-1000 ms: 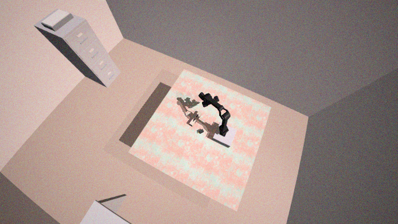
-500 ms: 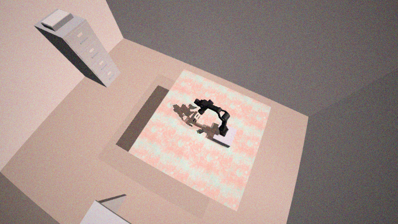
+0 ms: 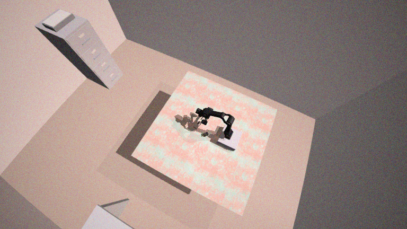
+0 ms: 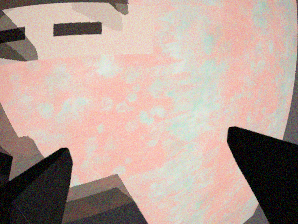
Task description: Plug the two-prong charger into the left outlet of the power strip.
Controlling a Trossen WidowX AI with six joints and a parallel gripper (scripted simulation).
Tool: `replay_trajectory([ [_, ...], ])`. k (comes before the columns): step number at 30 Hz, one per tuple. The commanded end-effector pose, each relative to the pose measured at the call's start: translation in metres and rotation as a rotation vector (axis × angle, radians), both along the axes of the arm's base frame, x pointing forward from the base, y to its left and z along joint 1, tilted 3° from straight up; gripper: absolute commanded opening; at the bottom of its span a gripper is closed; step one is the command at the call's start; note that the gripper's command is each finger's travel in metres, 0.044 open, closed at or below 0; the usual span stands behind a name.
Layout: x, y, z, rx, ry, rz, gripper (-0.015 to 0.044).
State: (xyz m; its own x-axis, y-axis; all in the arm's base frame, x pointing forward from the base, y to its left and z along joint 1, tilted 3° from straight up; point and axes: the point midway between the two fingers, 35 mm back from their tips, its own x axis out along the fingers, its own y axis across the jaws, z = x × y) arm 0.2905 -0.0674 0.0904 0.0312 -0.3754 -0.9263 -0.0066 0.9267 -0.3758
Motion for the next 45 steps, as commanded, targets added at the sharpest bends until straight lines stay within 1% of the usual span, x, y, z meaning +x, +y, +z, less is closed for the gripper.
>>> replay_trajectory([
  [1, -0.003, 0.019, -0.010, 0.035, 0.027, 0.109, 0.0440],
  [14, -0.021, 0.079, -0.040, 0.140, 0.117, 0.470, 0.0440],
  [30, -0.058, 0.141, -0.073, 0.257, 0.218, 0.914, 0.0440],
  [38, -0.059, 0.143, -0.076, 0.262, 0.222, 0.932, 0.0440],
  [45, -0.058, 0.143, -0.088, 0.262, 0.222, 0.932, 0.0440],
])
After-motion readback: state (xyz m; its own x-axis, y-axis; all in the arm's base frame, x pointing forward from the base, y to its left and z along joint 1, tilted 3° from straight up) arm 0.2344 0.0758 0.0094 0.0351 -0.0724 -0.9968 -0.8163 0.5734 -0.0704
